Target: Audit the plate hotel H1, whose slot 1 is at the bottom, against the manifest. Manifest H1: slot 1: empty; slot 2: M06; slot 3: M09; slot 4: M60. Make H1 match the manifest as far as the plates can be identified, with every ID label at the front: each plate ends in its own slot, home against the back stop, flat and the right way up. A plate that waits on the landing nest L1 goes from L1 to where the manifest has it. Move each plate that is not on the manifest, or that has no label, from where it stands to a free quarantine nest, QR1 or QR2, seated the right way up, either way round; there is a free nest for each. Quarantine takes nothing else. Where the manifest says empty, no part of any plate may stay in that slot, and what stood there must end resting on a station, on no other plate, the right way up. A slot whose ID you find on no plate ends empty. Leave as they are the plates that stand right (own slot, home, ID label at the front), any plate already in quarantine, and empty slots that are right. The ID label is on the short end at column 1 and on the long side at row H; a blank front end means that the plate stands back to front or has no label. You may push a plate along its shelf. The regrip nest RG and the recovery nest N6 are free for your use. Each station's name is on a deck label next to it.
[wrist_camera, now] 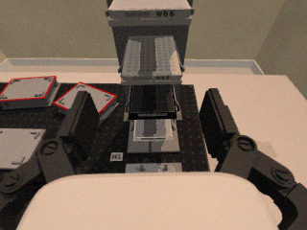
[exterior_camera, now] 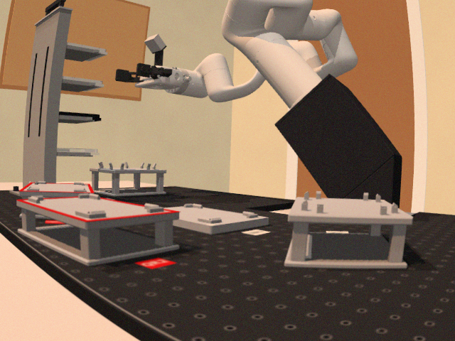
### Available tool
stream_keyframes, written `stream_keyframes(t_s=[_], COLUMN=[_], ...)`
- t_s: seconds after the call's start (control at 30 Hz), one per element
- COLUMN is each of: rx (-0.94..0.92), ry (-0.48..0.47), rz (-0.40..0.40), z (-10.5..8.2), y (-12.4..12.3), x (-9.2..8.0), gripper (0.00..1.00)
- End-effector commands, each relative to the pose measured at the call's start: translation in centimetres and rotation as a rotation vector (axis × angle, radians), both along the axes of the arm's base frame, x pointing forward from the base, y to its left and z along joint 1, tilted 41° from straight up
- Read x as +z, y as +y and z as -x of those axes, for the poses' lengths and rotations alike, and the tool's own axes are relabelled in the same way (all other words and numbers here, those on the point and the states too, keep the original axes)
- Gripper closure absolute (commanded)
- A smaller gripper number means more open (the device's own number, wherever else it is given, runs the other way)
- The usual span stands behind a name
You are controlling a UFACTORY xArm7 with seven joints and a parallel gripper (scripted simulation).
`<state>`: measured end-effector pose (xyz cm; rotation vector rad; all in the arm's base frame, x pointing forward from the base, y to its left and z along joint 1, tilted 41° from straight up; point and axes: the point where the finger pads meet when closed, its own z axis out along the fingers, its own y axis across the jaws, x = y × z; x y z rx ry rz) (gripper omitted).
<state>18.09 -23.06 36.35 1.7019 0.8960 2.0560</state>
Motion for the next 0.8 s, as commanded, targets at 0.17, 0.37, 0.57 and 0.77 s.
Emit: stream_keyframes(t_s=[0.17,0.37,0.57,0.77], rx=[0.001,0.001,0.001,0.001], ry=[0.001,0.001,0.001,0.001], rz=[0.003,0.003,0.003,0.003], z=[-1.3,-2.1,-2.9,-3.8], y=[1.3,2.1,2.9,3.9], x=[1.2,1.9,2.6,3.5], gripper=[0.0,0.0,0.0,0.0])
